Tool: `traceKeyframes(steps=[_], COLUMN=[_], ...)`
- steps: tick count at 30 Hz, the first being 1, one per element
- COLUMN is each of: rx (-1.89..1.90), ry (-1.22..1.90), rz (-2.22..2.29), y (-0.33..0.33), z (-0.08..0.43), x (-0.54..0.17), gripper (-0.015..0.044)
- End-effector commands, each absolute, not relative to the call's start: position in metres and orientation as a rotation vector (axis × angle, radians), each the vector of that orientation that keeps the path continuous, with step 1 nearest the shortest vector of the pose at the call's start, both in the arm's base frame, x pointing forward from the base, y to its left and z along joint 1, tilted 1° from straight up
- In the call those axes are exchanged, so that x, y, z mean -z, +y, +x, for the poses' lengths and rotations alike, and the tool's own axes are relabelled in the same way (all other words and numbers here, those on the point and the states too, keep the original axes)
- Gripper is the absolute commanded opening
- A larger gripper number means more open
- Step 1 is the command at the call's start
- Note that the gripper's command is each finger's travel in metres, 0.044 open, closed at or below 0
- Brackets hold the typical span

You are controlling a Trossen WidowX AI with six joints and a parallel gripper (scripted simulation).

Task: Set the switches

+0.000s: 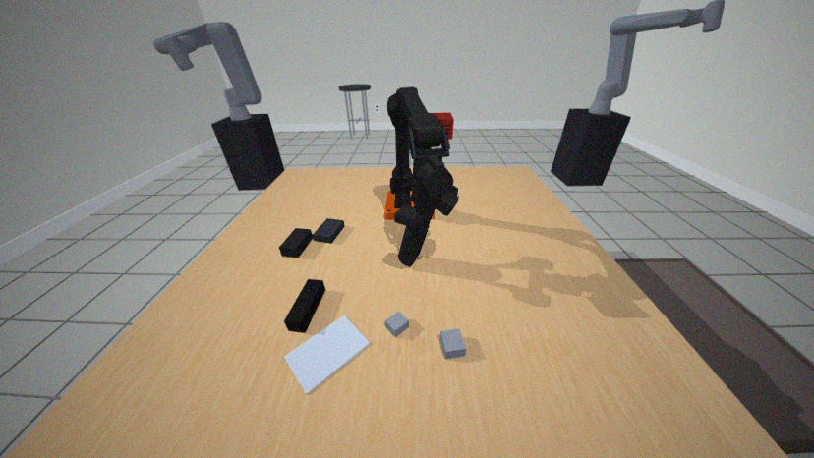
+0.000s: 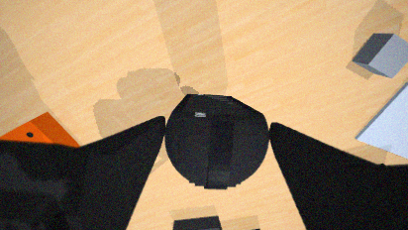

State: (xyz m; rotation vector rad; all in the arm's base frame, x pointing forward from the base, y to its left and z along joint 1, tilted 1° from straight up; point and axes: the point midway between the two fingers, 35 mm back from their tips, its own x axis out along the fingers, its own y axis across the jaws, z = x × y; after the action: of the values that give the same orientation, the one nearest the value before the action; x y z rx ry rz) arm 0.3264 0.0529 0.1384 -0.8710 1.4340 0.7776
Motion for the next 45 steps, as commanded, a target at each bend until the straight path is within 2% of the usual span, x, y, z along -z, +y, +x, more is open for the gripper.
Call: traceKeyframes(steps=[1,45], rx=[-0.786,-0.798], ry=[1.436,1.402], rz=[-0.857,-0.837], y=[0.056,0.083], z=[0.329,0.344], x=[-0.133,-0.12], gripper=[0.0338,0.0338])
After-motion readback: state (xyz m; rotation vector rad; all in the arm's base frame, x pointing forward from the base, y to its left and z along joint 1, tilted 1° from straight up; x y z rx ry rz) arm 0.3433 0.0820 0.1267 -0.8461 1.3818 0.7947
